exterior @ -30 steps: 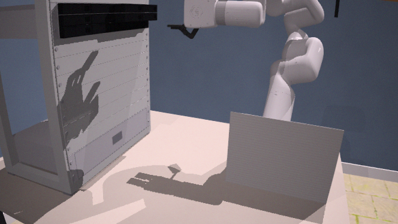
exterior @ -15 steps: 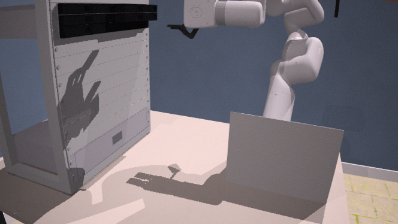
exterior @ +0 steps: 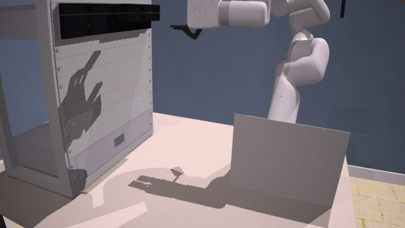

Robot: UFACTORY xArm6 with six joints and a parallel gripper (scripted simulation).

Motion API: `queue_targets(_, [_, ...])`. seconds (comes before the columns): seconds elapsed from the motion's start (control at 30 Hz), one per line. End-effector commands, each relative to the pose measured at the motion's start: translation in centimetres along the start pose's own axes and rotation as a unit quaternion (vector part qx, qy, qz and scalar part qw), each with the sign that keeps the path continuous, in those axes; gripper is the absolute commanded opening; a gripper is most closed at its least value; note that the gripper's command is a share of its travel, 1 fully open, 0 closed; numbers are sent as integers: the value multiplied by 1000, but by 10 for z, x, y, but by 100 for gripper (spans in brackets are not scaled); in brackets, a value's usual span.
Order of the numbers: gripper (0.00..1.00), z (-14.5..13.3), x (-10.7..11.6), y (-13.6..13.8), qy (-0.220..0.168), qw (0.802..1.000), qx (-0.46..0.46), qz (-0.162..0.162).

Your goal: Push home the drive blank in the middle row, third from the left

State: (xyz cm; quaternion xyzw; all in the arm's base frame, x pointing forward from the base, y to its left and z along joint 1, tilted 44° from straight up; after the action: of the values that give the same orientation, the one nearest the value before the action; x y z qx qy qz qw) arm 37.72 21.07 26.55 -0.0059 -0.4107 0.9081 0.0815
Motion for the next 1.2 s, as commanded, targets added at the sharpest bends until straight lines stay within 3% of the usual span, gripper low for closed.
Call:
queue_targets(0.0, [100,0,0,-1,0,1000,-1,1])
queue_targets(0.53, [100,0,0,-1,0,1000,-1,1])
queue_targets(0.57, [0,0,0,-1,0,1000,-1,1])
queue_targets(1.17, [0,0,0,-1,0,1000,-1,1])
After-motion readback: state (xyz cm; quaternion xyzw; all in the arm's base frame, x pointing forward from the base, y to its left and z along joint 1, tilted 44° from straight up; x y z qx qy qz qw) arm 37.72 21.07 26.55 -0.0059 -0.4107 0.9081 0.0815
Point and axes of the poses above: the point where the finger pads meet when closed, its own x axis back along the fingers, its own y axis across the jaws, z = x × y, the point moved 3 cm from there along x, back along the fingers, and after that the axes turned 2 degrees about -x, right-handed, at the moved point
